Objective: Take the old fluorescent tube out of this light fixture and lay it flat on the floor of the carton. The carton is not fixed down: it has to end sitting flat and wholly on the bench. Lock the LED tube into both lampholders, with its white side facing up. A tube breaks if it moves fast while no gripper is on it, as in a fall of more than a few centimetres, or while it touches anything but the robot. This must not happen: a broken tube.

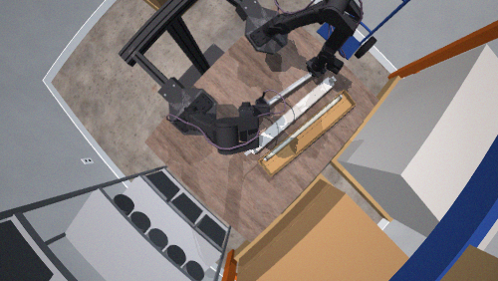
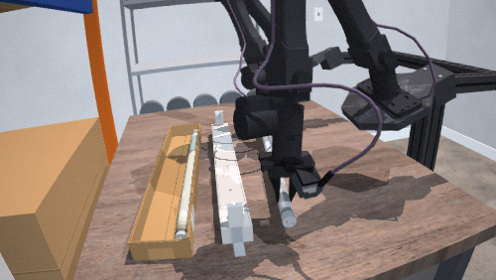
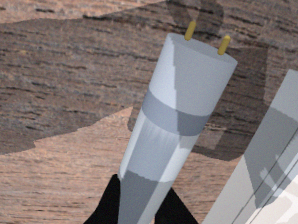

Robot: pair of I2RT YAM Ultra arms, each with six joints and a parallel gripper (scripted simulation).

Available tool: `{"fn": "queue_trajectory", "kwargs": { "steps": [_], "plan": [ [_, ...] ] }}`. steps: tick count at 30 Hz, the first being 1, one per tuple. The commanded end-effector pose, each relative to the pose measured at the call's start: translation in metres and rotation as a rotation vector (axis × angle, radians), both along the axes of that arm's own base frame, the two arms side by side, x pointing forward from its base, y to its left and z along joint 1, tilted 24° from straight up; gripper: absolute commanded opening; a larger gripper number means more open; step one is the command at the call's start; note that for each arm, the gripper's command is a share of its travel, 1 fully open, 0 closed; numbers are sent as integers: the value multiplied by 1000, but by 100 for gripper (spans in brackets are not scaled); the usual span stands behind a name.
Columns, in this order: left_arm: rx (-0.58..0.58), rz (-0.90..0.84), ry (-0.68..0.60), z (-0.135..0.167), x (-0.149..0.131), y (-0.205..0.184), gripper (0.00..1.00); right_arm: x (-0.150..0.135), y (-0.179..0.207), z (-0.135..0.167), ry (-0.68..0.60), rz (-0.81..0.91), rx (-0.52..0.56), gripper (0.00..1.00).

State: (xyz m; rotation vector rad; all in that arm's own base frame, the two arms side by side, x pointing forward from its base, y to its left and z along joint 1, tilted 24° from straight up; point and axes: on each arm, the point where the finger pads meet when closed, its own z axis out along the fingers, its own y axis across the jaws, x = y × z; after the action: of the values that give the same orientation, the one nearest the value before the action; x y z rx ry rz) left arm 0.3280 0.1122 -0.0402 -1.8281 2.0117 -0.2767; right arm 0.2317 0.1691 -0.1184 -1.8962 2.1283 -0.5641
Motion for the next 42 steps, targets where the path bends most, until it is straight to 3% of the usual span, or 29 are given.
{"fn": "queue_trajectory", "kwargs": {
  "steps": [1,8,13,19,30,42],
  "plan": [
    [12,-5,-54,4,3,4,11,-2,2,3,-45,9,3,11],
    [12,-14,-110,8,5,4,11,-4,-1,-2,-80,12,-16,11],
    [7,-1,-54,-6,-6,5,11,-1,7,5,-90,18,8,11],
    [13,-14,-135,9,3,5,11,-6,-2,-3,-101,16,-25,11],
    [6,-14,-135,0,-4,4,11,-8,-2,-2,-134,24,-28,11],
    [-9,-39,-236,-3,-2,2,11,-5,-2,-1,-239,26,-37,11]
  ]
}}
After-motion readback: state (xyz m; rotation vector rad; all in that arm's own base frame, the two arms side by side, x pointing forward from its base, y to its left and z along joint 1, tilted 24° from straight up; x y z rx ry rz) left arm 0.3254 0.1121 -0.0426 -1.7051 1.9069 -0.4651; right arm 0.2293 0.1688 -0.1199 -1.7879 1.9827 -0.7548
